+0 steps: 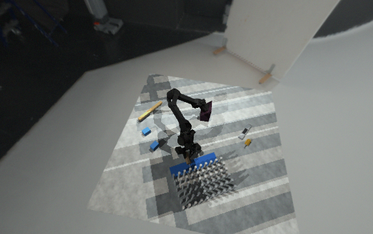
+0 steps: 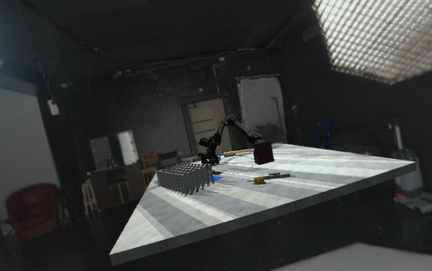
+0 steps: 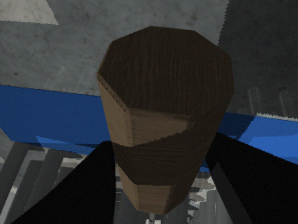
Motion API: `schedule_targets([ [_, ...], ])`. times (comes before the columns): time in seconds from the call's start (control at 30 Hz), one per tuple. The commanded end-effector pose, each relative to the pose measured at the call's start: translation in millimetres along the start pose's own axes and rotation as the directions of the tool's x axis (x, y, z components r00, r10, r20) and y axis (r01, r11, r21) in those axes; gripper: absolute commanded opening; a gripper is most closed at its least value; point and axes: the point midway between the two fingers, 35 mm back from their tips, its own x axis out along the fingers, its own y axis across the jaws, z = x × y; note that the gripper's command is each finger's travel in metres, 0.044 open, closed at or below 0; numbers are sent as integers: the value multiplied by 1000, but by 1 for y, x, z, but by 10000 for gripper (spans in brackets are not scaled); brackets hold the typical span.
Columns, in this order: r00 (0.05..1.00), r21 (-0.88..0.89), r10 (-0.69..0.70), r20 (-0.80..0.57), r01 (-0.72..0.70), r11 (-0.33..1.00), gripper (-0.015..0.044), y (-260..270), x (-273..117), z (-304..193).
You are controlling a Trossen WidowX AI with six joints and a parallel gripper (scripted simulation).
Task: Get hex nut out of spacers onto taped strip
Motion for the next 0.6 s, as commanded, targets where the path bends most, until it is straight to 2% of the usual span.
schedule_targets([
  [0.0, 1000, -1, 0, -8, 0, 1000, 0, -1, 3, 1],
  [0.57, 1000, -5, -1, -9, 1, 1000, 0, -4, 9, 9],
])
